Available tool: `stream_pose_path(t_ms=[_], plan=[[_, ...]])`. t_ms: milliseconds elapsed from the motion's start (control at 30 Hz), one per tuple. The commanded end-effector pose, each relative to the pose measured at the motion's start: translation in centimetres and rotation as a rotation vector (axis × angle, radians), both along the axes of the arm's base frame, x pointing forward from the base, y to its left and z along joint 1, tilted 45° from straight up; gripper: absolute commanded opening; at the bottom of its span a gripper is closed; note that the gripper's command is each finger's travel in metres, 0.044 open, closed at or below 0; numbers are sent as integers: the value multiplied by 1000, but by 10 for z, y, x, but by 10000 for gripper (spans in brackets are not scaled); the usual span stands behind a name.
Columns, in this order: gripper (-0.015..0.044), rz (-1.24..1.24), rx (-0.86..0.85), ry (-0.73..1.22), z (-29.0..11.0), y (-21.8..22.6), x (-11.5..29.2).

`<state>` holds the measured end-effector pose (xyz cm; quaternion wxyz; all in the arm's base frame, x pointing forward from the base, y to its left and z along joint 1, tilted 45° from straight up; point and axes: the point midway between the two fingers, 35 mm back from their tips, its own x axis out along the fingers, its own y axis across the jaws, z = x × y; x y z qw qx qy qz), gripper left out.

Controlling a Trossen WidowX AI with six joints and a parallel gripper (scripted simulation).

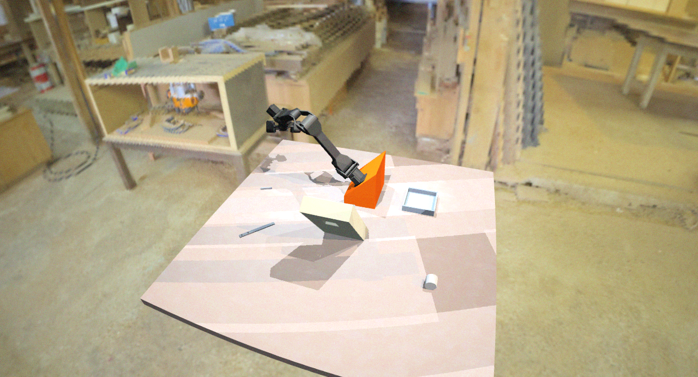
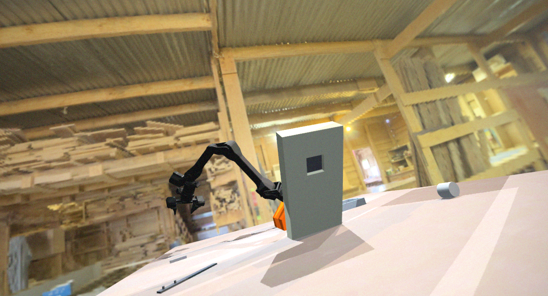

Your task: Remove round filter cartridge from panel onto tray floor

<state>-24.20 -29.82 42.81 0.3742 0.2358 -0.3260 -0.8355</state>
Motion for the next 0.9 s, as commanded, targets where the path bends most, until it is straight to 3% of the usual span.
stream_pose_path(t_ms=[0,333,600,867], plan=[[374,2,1,1,0,-1,1],[111,205,121,128,-18,-48,74],[109,477,248,336,-43,-83,184],[109,765,334,609,-70,-80,307]])
